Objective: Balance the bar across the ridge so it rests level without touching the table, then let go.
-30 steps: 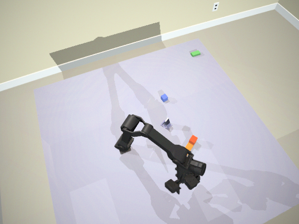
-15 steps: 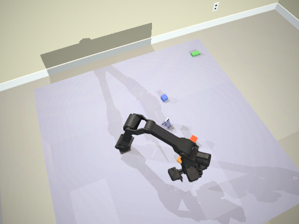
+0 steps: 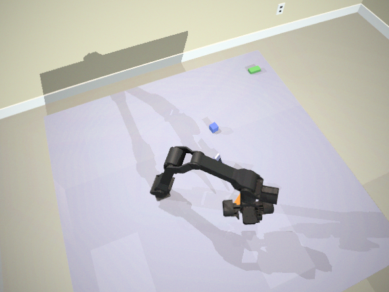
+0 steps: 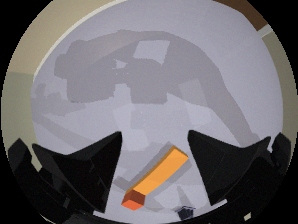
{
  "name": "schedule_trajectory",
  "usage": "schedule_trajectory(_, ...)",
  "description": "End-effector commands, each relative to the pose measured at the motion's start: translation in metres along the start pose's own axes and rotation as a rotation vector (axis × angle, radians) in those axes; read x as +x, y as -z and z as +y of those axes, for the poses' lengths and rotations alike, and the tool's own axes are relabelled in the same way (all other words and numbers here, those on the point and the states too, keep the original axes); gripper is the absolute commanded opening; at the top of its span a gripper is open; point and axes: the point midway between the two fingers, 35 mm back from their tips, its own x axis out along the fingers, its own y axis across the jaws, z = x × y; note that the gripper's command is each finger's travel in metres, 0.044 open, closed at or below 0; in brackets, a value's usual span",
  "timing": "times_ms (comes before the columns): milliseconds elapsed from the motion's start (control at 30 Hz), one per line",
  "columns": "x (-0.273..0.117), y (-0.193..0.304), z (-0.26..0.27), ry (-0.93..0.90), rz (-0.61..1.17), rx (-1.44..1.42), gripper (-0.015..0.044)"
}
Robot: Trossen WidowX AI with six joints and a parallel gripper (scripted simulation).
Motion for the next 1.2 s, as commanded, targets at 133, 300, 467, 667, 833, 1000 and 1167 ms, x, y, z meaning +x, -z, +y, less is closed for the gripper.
schedule_trajectory(133,-0.014,0.027,0.006,0.025,0.079,0.179,0.0315)
schedule_trajectory(300,-0.024,0.044,0.008,0.052,0.121,0.290,0.0315)
schedule_trajectory(467,-0.035,0.060,0.009,0.087,0.158,0.402,0.0315)
schedule_trajectory(667,-0.048,0.080,0.008,0.139,0.196,0.536,0.0315)
schedule_trajectory(833,-0.056,0.091,0.007,0.173,0.213,0.615,0.0315)
schedule_trajectory(1000,-0.052,0.092,0.007,0.173,0.213,0.615,0.0315)
schedule_trajectory(1167,-0.028,0.098,0.006,0.171,0.212,0.619,0.0315)
